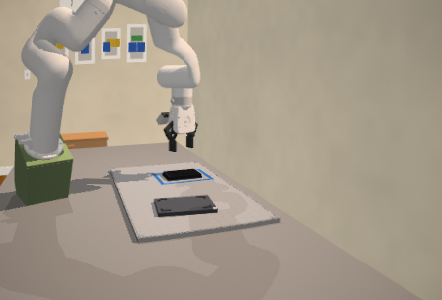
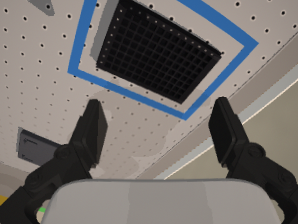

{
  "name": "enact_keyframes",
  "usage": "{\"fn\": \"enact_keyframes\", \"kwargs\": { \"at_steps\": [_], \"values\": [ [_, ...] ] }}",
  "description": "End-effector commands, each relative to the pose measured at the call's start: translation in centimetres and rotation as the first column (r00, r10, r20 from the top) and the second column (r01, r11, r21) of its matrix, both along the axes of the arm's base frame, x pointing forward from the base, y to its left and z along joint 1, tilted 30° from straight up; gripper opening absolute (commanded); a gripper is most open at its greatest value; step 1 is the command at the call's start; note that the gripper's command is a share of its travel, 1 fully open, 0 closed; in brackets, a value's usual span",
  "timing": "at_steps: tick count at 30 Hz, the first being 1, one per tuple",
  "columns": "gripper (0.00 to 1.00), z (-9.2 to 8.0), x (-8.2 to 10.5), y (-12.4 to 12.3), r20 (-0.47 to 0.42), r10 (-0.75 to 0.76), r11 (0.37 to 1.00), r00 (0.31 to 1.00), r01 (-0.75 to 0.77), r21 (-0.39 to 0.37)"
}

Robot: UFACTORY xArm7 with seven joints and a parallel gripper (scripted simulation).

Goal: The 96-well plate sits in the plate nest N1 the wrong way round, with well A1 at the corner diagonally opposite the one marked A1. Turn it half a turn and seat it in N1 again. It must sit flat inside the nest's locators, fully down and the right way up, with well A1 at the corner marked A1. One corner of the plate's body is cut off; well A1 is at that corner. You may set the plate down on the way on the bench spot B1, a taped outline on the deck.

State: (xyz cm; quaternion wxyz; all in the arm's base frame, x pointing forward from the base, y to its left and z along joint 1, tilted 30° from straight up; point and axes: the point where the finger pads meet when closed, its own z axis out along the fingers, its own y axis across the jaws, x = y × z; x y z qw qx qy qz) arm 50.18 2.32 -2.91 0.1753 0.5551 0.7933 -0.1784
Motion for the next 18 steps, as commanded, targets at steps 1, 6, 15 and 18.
{"fn": "enact_keyframes", "kwargs": {
  "at_steps": [1, 6, 15, 18],
  "values": [
    [1.00, 0.10, 0.12, 0.19, 0.097, -0.150, 0.989, 0.984, 0.149, 0.016],
    [1.00, 0.10, 0.12, 0.19, 0.172, -0.292, 0.956, 0.941, 0.288, 0.049],
    [1.00, 0.10, 0.12, 0.19, 0.241, -0.430, 0.903, 0.870, 0.420, 0.093],
    [1.00, -0.34, 0.17, -0.05, 0.253, -0.456, 0.890, 0.853, 0.445, 0.103]
  ]
}}
